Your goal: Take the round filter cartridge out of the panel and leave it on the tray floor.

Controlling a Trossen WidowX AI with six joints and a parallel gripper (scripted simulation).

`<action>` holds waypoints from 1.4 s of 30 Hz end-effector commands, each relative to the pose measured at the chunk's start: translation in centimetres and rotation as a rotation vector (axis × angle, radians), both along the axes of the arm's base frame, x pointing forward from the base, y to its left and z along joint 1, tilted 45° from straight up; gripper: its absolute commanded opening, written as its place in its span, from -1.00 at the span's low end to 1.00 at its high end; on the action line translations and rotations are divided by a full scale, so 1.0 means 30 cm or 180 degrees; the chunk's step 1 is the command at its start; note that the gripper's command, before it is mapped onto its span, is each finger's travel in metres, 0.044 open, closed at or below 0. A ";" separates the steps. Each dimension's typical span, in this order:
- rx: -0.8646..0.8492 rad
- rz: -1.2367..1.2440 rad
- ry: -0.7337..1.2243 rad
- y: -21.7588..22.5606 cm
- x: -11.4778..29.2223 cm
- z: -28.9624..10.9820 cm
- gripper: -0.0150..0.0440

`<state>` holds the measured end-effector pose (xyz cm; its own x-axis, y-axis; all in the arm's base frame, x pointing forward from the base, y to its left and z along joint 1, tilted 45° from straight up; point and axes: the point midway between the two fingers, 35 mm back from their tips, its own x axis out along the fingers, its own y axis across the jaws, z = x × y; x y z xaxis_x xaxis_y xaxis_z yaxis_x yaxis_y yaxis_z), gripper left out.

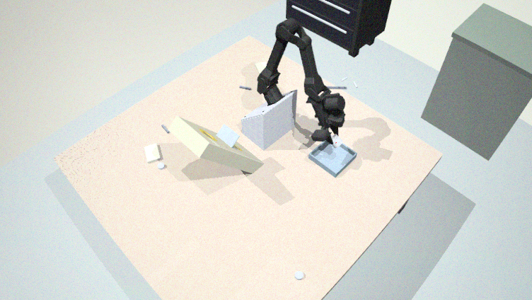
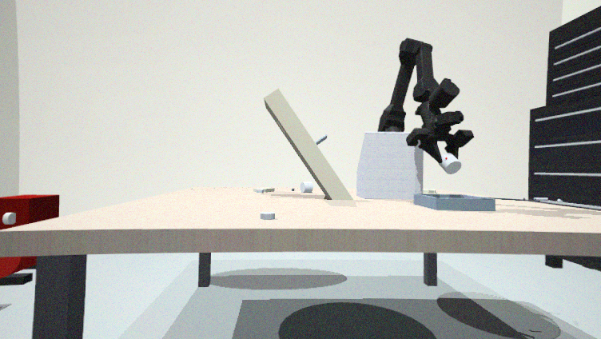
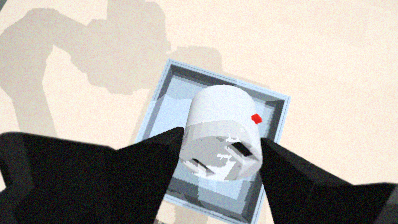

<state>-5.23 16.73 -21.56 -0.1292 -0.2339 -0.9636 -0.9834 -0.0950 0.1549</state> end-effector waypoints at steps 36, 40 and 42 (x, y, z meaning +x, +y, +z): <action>-0.0005 0.0074 0.0069 -0.184 -0.031 -0.178 0.40; -0.0005 0.0074 0.0069 -0.184 -0.031 -0.178 0.75; -0.0005 0.0074 0.0069 -0.184 -0.031 -0.178 0.93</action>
